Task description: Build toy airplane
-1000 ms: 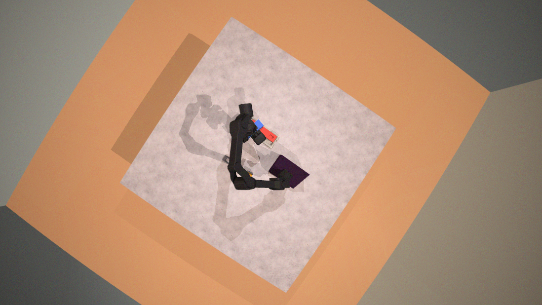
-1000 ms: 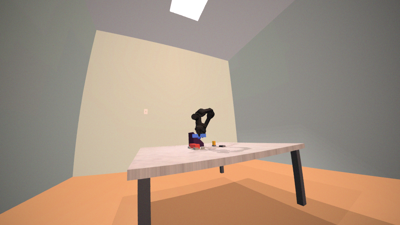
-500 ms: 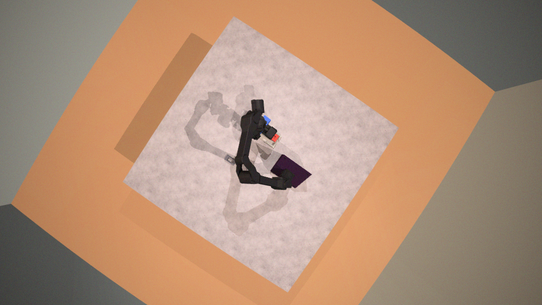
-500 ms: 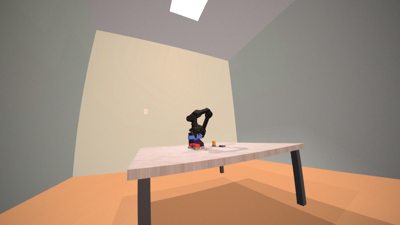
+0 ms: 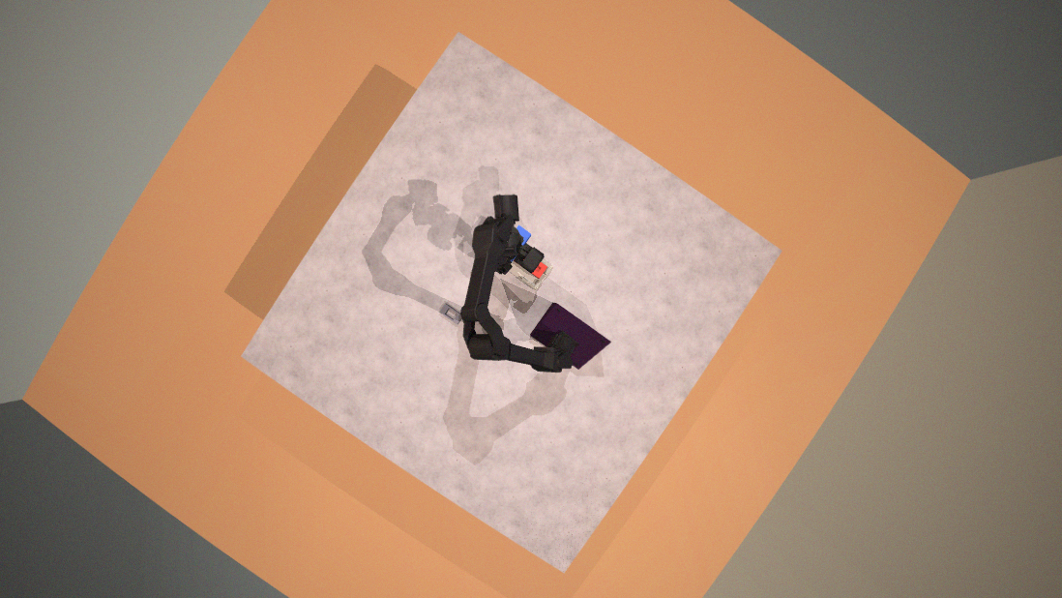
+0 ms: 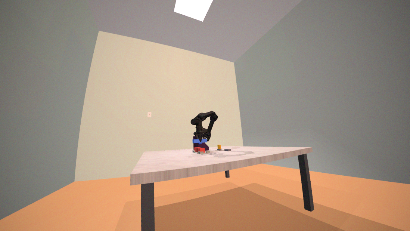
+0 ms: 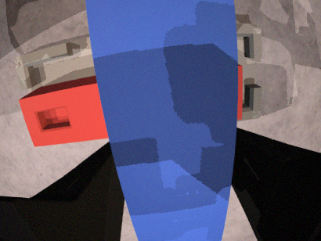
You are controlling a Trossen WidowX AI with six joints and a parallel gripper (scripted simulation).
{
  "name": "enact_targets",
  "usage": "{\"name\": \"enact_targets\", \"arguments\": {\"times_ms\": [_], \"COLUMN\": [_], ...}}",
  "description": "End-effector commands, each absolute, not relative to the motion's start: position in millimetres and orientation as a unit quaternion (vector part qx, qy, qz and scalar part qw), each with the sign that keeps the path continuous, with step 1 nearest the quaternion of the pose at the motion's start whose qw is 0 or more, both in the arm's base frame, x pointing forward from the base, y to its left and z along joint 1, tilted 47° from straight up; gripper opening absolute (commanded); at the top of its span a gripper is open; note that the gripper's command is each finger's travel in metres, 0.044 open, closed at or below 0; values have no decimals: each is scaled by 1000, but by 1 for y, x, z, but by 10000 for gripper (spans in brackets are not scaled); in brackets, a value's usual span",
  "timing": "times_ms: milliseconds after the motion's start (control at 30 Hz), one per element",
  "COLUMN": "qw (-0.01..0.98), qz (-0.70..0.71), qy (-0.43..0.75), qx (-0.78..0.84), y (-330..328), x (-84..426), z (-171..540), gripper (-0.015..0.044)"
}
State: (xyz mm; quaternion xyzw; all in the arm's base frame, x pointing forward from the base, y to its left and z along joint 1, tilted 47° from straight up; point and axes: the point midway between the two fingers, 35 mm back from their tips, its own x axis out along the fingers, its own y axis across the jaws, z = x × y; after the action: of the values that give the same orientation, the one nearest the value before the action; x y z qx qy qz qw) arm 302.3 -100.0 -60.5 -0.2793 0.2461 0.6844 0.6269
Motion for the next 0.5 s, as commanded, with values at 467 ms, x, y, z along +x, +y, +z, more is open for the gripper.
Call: {"name": "enact_targets", "arguments": {"times_ms": [467], "qw": [625], "qz": [685], "qy": [246], "qx": [-282], "y": [-93], "x": [302], "z": [-71], "gripper": [195]}}
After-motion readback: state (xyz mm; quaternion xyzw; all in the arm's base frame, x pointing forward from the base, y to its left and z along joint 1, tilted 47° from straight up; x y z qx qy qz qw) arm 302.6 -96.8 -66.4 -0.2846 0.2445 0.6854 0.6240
